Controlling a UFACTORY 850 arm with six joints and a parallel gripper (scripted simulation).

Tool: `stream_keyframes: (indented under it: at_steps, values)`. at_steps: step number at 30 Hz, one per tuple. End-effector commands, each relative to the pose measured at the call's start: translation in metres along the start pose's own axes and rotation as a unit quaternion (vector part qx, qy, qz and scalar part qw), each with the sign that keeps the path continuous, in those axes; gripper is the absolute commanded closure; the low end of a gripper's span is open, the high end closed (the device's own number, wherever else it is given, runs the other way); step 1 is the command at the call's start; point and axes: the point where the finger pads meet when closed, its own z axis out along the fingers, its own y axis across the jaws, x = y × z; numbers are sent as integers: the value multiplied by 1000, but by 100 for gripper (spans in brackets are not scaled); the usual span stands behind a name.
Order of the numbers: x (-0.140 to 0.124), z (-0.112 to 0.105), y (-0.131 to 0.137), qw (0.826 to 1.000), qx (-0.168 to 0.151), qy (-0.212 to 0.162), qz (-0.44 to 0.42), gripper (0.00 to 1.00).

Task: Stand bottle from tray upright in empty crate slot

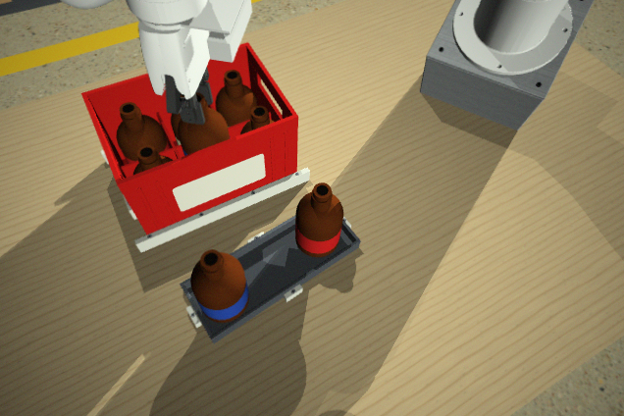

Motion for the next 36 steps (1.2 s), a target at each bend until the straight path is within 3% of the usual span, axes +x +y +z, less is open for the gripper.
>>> stream_keyframes:
  at_steps: [1, 36]
  values:
    - [-1, 2, 0, 1000, -1, -1, 0, 100]
    - [-1, 7, 0, 1000, -1, -1, 0, 100]
